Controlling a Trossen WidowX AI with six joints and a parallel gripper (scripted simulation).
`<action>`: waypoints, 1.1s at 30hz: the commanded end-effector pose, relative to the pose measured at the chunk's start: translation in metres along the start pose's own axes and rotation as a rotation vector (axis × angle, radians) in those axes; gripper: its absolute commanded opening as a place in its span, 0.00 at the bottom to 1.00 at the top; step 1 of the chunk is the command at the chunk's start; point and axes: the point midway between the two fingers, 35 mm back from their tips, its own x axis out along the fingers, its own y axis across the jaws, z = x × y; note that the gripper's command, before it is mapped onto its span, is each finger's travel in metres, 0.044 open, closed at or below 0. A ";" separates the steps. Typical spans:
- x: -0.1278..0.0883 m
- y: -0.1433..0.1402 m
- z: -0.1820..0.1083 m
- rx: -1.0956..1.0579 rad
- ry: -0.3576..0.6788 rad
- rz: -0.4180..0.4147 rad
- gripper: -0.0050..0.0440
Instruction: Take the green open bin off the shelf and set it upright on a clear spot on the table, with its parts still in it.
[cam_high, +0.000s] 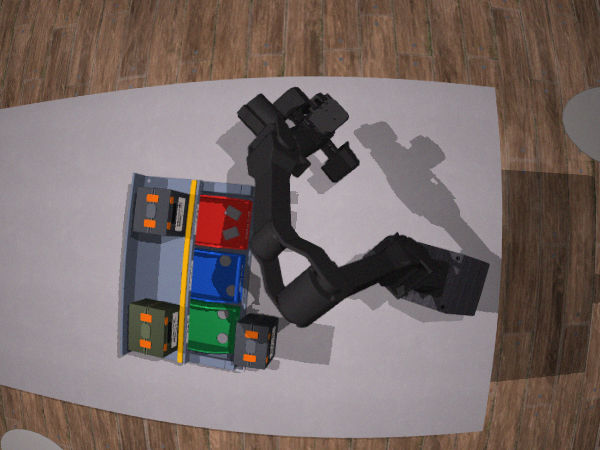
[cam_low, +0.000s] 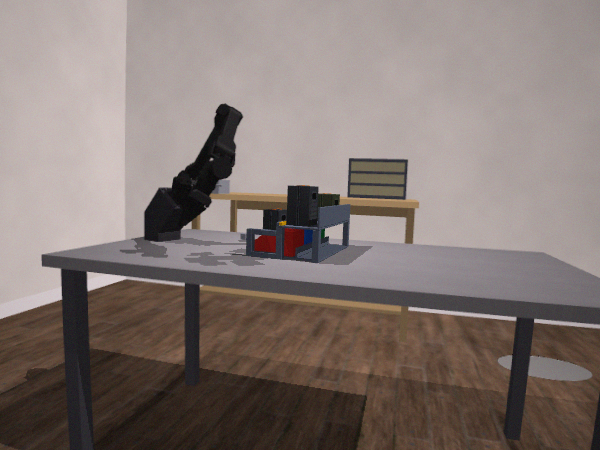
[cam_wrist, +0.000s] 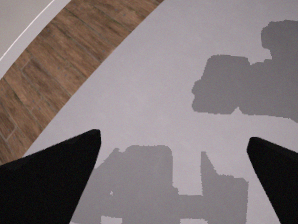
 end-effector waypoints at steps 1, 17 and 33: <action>-0.004 0.004 -0.001 -0.008 0.006 0.021 1.00; -0.011 0.013 -0.020 -0.165 0.047 0.092 1.00; -0.019 0.021 -0.040 -0.320 0.082 0.168 1.00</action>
